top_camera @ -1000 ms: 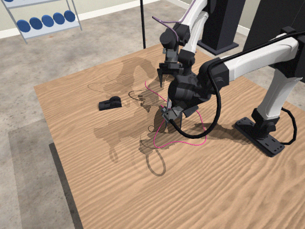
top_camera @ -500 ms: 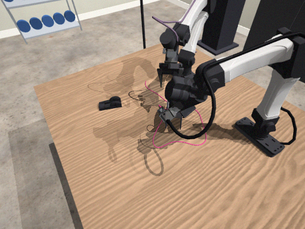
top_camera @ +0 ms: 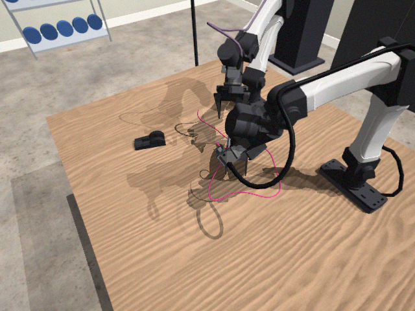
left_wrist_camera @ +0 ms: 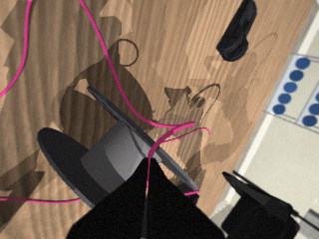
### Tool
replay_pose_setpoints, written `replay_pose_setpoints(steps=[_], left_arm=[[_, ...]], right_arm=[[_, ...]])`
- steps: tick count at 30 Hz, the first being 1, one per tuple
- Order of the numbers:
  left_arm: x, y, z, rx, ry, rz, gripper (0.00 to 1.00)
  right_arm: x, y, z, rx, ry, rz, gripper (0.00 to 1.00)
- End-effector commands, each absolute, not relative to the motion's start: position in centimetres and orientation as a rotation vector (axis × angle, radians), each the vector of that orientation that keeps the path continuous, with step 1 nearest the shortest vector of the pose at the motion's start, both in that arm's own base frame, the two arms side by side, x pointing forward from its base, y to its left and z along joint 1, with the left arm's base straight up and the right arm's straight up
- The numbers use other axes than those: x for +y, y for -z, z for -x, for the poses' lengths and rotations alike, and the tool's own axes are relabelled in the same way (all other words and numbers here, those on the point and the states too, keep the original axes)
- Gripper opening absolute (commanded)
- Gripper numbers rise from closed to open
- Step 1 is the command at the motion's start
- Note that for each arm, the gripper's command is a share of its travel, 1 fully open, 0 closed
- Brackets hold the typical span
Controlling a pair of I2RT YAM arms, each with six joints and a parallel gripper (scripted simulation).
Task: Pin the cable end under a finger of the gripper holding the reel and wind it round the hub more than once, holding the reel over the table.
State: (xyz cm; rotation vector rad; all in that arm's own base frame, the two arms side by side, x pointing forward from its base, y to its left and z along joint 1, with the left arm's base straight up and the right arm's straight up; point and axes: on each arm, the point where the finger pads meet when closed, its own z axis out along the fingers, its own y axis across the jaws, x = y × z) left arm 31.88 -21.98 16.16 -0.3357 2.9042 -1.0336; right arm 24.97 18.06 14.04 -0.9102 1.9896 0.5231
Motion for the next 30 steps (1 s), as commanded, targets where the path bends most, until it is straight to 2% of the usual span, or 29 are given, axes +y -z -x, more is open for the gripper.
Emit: replay_pose_setpoints(steps=[1, 30], left_arm=[[-22.1, -16.7, -32.1, 2.861, 1.037, 0.315, 0.0], [-22.8, -16.8, -33.1, 2.862, 1.037, 0.316, 0.0]], right_arm=[[18.3, -15.0, -25.7, 1.945, -0.527, 0.892, 0.75], [18.5, -15.9, -25.8, 1.922, -0.526, 0.891, 0.75]])
